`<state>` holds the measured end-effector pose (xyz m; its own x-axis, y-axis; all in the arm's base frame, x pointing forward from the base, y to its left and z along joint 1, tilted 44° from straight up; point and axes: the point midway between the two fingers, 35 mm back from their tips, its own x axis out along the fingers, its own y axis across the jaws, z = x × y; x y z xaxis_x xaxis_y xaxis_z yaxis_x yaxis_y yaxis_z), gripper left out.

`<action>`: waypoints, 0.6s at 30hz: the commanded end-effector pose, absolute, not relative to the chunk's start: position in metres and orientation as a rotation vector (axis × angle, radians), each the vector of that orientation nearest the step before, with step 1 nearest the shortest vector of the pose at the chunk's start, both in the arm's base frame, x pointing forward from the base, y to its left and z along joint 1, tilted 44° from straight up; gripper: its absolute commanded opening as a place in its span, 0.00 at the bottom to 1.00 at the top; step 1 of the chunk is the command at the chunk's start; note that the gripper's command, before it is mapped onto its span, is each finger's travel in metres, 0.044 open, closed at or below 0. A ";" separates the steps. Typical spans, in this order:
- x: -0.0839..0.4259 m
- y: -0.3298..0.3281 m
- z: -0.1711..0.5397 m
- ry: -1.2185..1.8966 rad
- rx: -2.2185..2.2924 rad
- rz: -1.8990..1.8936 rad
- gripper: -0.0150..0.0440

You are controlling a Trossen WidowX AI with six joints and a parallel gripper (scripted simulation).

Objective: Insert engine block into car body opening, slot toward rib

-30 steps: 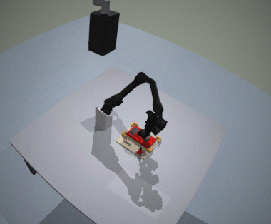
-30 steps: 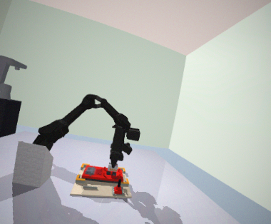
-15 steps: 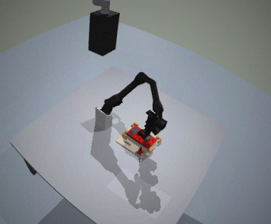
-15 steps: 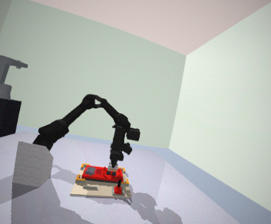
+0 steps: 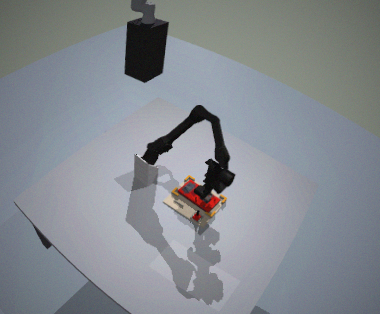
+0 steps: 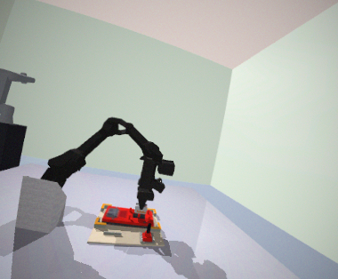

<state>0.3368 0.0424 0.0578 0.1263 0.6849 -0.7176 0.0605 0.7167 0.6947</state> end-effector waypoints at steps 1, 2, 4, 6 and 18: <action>0.337 0.043 0.057 1.391 0.677 0.508 0.52; 0.337 0.043 0.057 1.390 0.677 0.508 0.52; 0.337 0.044 0.057 1.390 0.676 0.509 0.52; 0.337 0.044 0.056 1.390 0.676 0.509 0.52; 0.337 0.045 0.055 1.390 0.676 0.509 0.52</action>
